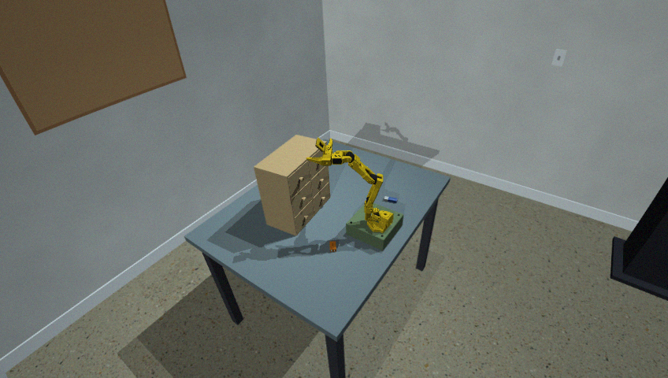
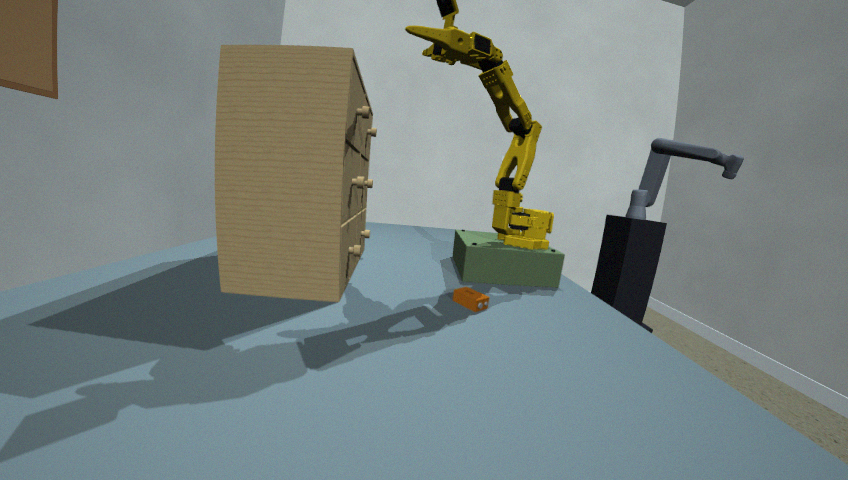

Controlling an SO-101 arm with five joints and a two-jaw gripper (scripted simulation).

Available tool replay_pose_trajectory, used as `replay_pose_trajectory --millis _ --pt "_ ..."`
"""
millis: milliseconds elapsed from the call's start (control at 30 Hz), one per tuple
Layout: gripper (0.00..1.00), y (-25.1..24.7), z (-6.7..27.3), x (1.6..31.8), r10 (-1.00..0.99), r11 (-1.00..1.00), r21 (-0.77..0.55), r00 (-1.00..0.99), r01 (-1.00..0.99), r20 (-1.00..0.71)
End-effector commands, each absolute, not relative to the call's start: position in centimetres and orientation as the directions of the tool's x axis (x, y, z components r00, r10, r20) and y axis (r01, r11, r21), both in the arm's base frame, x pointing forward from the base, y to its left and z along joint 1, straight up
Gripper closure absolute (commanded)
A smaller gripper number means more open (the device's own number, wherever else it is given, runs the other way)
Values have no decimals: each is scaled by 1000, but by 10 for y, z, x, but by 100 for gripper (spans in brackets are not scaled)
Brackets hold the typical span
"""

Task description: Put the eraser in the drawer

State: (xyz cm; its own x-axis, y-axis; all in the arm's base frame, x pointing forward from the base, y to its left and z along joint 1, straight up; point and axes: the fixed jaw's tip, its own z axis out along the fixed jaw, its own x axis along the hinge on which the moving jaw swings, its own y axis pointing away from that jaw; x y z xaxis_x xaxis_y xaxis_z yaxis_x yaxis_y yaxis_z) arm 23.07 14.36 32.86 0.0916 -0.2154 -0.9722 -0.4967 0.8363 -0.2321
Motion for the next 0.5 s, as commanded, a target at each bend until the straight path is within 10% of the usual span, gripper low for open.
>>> replay_pose_trajectory --millis 0,267,300,467 --pt "0 143 330 230 -213 837 -231 94 -496 -973" --pt "0 143 330 230 -213 837 -231 94 -496 -973" --pt "50 140 324 231 -221 840 -226 69 -493 -973" --pt "50 127 295 232 -258 856 -202 -55 -476 -965"
